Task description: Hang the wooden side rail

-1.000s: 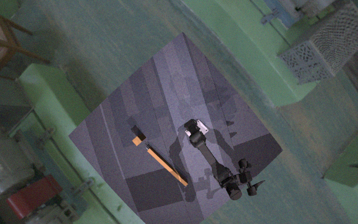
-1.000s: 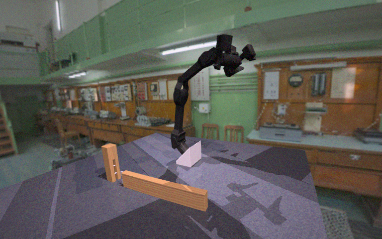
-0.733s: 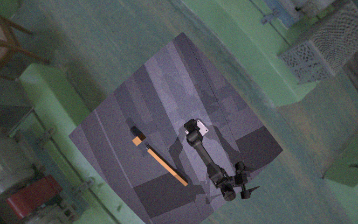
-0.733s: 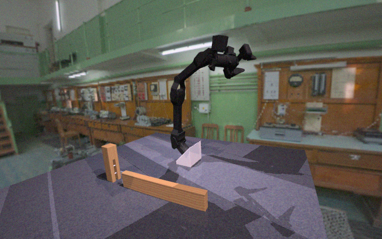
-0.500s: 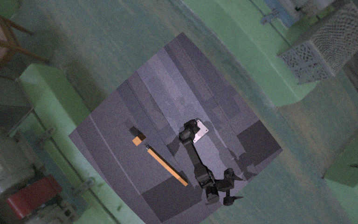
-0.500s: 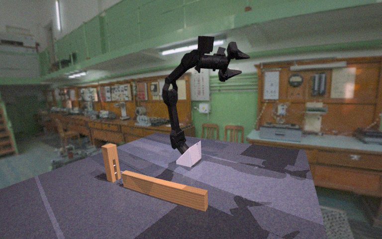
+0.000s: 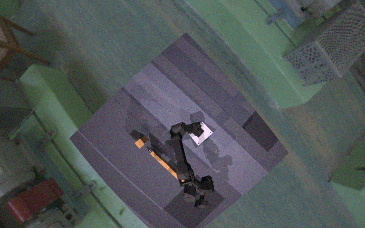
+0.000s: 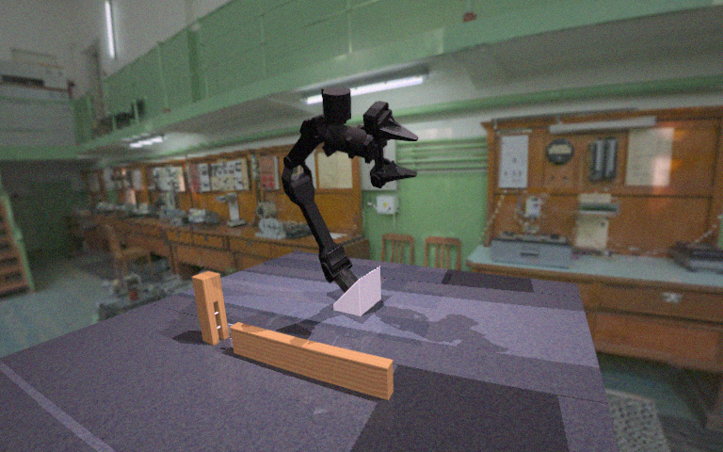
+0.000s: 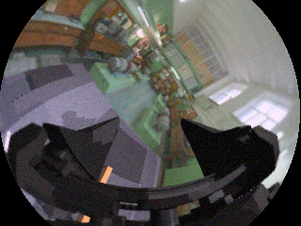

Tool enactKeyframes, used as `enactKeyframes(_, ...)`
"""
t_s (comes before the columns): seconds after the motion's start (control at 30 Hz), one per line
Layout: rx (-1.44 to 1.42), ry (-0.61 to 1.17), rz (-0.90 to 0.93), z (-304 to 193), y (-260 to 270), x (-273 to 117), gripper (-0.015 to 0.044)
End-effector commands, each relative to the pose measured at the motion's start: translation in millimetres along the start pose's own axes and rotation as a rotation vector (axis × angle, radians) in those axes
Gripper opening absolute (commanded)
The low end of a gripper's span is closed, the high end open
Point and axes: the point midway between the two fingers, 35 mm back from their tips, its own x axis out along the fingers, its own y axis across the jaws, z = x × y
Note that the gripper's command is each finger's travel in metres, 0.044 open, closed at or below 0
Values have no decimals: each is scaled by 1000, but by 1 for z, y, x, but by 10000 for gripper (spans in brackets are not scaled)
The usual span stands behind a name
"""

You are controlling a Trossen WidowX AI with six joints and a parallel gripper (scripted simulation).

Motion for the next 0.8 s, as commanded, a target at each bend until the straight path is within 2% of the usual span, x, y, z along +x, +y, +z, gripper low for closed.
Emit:
enactKeyframes(0.0,-40,149,-16,-44,6,-20,440)
enactKeyframes(0.37,-146,576,51,-159,48,-90,440)
enactKeyframes(0.77,-243,987,316,-249,129,-179,440)
